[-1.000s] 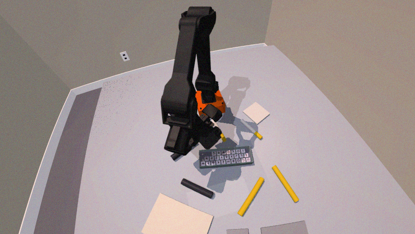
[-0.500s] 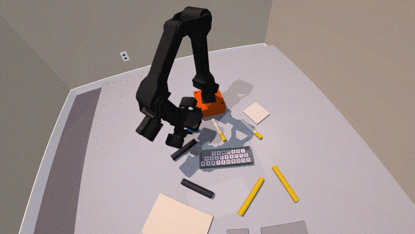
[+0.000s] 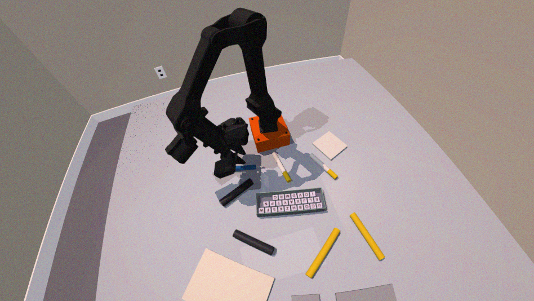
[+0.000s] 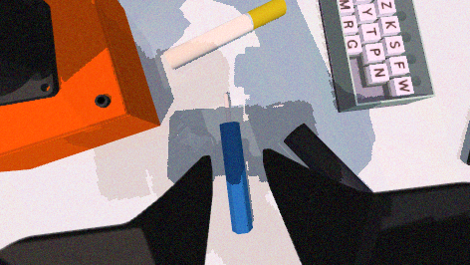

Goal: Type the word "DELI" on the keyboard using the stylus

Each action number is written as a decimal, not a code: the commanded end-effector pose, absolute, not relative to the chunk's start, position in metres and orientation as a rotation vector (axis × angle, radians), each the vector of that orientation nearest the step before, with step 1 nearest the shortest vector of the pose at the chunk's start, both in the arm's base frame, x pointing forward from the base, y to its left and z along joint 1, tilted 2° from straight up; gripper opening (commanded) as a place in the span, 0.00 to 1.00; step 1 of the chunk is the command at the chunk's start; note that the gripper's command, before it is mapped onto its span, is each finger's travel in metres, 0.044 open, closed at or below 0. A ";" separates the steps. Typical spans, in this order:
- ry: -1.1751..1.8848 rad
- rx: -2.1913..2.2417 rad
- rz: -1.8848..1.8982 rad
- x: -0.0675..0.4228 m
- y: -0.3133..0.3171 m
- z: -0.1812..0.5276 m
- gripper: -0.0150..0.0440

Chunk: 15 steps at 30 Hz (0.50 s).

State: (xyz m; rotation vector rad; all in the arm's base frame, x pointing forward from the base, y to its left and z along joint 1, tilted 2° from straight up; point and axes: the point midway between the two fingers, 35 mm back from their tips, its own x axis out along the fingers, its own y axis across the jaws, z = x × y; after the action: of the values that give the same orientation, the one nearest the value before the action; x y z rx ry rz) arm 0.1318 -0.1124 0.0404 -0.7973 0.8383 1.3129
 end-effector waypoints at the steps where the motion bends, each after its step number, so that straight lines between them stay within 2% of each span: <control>1: 0.809 -0.806 1.323 0.130 -0.109 0.040 0.51; 15: 0.809 -0.806 1.323 0.130 -0.110 0.030 0.51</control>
State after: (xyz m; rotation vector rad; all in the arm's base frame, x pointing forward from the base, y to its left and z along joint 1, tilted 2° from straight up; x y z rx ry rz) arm 0.1295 -0.1115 0.0330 -0.8075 0.8160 1.3217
